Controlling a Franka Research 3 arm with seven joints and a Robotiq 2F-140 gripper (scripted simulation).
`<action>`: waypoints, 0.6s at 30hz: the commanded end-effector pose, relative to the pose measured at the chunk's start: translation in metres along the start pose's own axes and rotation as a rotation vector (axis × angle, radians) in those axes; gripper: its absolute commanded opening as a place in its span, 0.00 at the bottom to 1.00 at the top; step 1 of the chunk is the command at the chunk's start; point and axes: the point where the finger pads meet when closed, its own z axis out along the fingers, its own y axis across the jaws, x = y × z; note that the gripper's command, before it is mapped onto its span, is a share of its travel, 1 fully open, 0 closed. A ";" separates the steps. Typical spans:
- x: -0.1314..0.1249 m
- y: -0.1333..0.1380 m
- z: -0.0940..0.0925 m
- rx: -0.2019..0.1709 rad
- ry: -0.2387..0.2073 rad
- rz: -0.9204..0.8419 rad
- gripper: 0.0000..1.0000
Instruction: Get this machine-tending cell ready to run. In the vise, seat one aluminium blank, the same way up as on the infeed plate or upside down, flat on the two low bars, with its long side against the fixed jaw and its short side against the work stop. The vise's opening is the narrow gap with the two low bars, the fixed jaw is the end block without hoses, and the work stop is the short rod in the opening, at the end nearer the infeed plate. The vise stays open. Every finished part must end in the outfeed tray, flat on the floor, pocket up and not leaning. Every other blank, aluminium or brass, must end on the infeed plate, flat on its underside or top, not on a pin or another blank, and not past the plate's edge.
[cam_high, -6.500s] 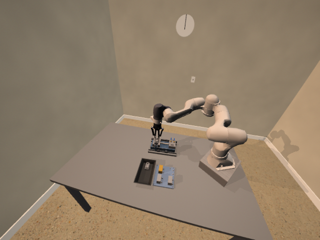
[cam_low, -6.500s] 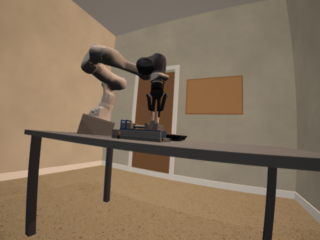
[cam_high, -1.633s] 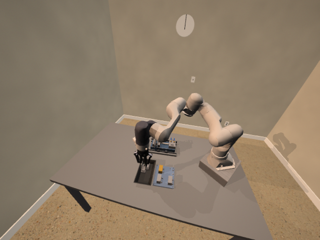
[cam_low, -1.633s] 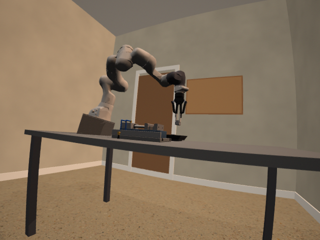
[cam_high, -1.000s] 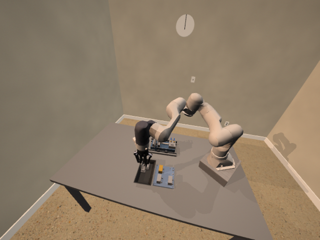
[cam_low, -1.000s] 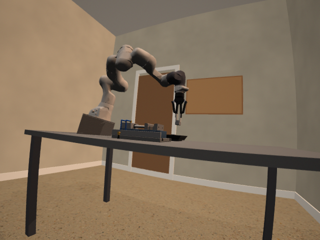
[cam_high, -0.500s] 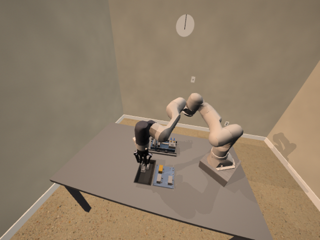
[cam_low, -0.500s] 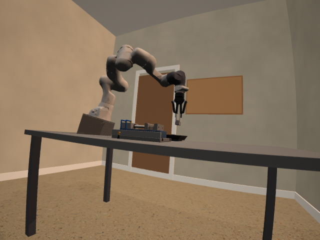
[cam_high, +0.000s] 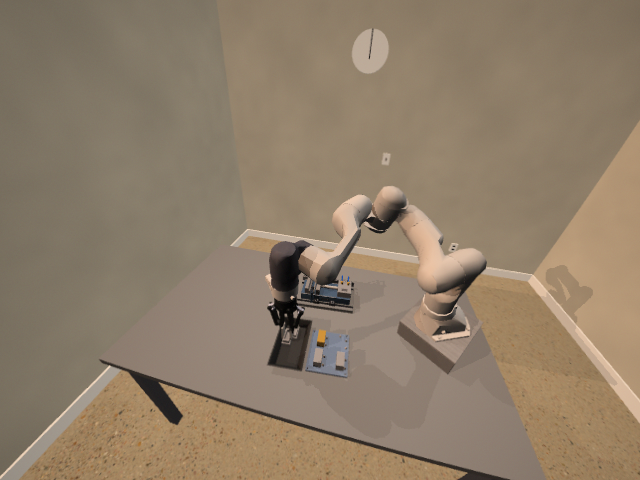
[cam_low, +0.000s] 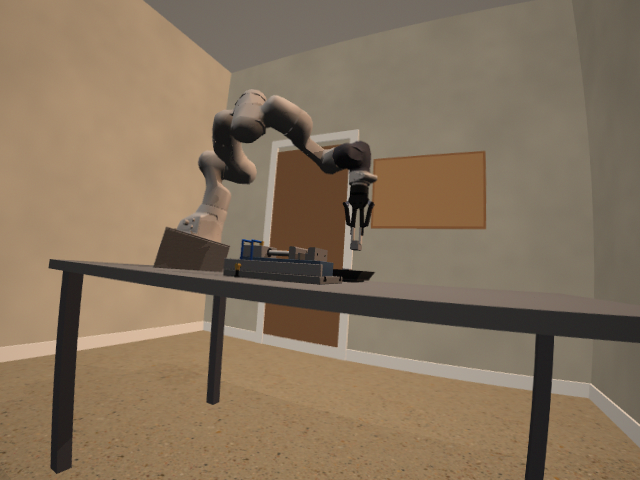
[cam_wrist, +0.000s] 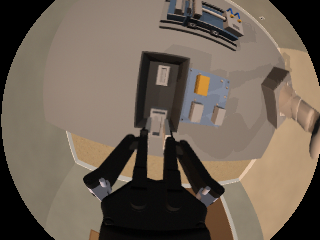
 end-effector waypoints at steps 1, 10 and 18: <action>-0.001 -0.001 -0.002 0.000 -0.001 0.007 0.00; -0.001 -0.001 -0.001 0.000 -0.001 0.006 0.00; -0.001 0.000 0.003 0.000 -0.001 0.004 0.00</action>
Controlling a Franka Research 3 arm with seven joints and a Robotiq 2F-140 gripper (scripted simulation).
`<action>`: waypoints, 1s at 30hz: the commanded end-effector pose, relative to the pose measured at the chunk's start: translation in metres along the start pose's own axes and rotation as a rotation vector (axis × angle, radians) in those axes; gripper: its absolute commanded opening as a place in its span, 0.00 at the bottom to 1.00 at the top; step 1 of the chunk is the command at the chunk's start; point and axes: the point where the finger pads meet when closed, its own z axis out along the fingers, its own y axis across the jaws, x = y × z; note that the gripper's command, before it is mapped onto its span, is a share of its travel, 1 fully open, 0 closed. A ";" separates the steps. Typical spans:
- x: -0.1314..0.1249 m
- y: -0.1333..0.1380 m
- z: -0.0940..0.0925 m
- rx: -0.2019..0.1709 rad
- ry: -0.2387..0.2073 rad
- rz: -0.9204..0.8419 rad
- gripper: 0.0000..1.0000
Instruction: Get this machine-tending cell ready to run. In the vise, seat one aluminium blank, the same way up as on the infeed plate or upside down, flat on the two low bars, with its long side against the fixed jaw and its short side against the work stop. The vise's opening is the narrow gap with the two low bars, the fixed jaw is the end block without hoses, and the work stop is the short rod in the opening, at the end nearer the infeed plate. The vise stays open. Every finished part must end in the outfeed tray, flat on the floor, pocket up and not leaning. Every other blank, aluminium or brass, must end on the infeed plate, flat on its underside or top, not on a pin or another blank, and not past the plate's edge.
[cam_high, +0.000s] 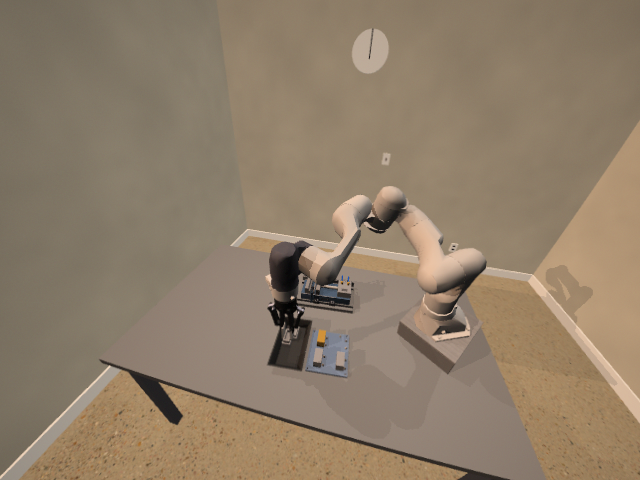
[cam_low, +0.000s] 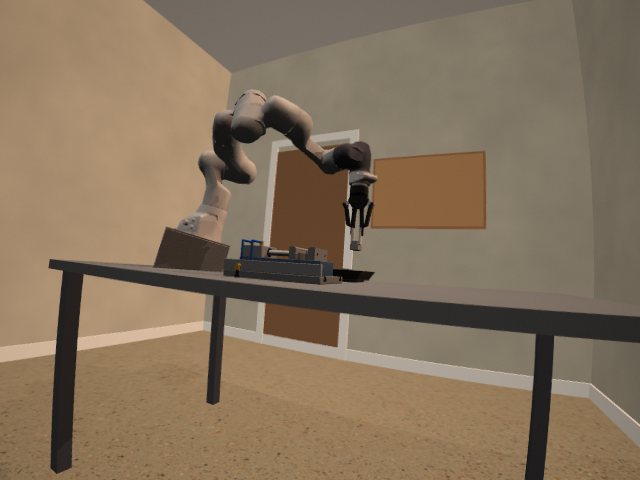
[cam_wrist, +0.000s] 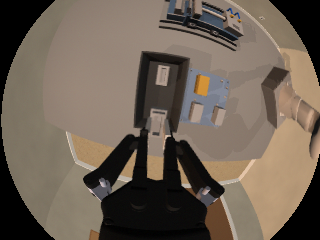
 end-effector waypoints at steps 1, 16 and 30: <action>-0.001 -0.001 0.002 0.002 -0.002 0.004 0.00; -0.001 -0.001 0.019 0.002 -0.002 0.004 0.00; -0.002 -0.001 0.042 0.002 -0.002 0.004 0.00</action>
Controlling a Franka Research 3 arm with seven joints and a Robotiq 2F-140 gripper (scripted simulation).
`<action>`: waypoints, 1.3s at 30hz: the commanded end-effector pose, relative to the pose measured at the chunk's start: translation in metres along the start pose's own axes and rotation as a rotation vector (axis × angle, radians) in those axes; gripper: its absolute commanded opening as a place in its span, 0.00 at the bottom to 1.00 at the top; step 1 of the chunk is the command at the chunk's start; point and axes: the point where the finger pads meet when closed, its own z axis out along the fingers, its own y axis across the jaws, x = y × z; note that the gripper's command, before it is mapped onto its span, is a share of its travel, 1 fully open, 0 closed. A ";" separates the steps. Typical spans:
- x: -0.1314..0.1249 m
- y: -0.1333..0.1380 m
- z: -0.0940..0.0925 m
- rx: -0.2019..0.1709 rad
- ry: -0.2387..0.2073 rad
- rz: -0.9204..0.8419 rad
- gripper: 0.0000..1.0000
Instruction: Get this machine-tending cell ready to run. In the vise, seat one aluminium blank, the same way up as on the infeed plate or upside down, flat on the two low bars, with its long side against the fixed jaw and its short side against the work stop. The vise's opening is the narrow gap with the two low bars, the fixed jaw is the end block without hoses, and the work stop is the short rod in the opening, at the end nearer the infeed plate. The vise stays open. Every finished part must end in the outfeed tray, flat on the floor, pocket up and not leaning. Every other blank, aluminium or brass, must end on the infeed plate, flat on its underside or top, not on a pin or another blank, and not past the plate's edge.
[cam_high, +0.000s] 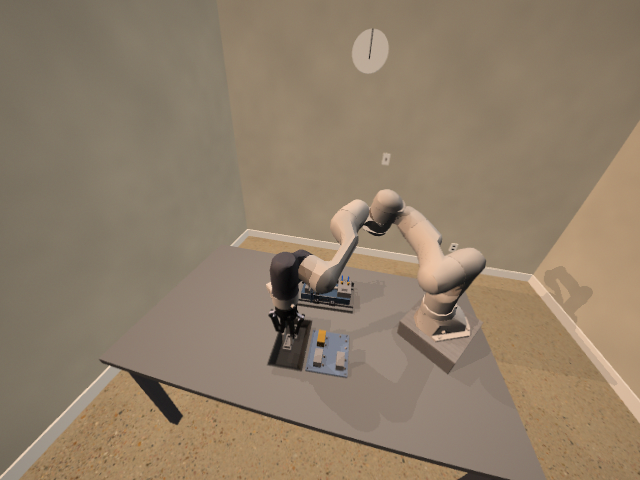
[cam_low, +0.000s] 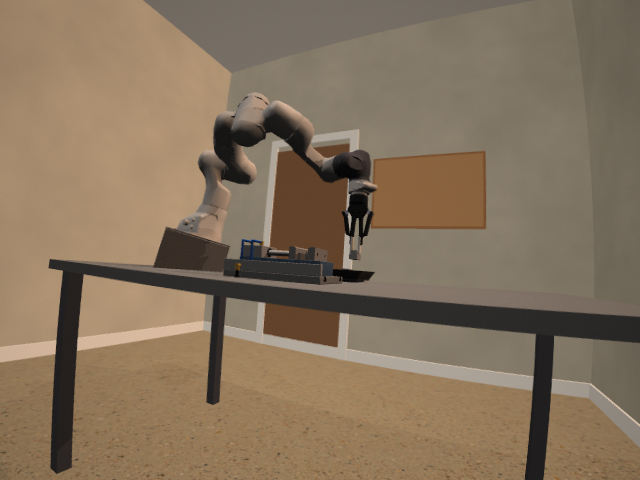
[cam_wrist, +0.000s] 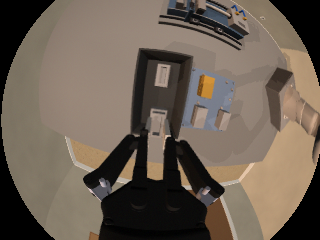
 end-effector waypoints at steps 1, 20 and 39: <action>-0.003 -0.002 0.007 0.007 -0.005 0.006 0.00; -0.003 -0.002 0.039 0.007 -0.005 0.006 0.00; -0.003 -0.002 0.056 0.007 -0.005 0.006 0.00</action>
